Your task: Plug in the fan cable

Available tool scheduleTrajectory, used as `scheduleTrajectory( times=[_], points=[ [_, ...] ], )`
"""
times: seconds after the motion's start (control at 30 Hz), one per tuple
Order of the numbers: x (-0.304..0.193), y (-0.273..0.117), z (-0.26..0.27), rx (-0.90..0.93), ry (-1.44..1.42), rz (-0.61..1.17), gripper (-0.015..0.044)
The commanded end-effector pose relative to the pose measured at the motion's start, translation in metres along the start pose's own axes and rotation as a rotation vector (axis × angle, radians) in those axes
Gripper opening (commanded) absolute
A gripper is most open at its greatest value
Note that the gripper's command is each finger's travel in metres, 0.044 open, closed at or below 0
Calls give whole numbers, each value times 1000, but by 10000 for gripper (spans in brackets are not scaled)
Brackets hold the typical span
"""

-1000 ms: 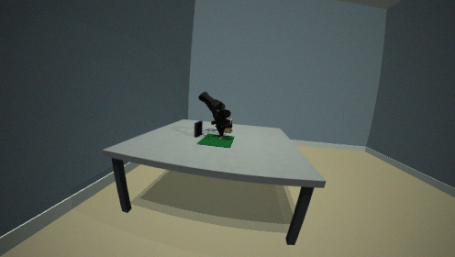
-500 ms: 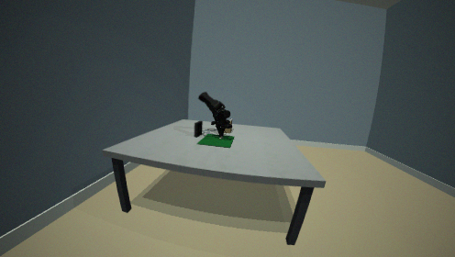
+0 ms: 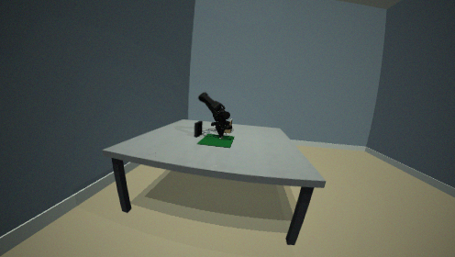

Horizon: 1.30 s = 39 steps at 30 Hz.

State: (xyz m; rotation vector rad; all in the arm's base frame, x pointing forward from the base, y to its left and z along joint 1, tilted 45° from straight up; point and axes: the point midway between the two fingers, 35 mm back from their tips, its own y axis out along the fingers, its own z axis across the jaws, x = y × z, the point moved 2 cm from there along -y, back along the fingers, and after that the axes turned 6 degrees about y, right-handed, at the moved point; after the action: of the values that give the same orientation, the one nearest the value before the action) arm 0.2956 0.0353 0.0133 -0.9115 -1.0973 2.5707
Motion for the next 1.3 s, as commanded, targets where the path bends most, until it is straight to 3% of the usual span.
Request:
scheduleTrajectory(
  times=[0.0, 0.17, 0.5, 0.6, 0.77, 0.93, 1.27],
  points=[
    [0, 3, 0, -1, -3, 2, 0],
    [0, 7, 0, -1, -3, 3, 0],
    [0, 4, 0, 0, 0, 0, 260],
    [0, 1, 0, 0, 0, 0, 260],
    [1, -51, 0, -3, -3, 1, 260],
    [-3, -52, -5, -3, -3, 1, 260],
    [-49, -56, -79, -7, 1, 3, 260]
  ],
)
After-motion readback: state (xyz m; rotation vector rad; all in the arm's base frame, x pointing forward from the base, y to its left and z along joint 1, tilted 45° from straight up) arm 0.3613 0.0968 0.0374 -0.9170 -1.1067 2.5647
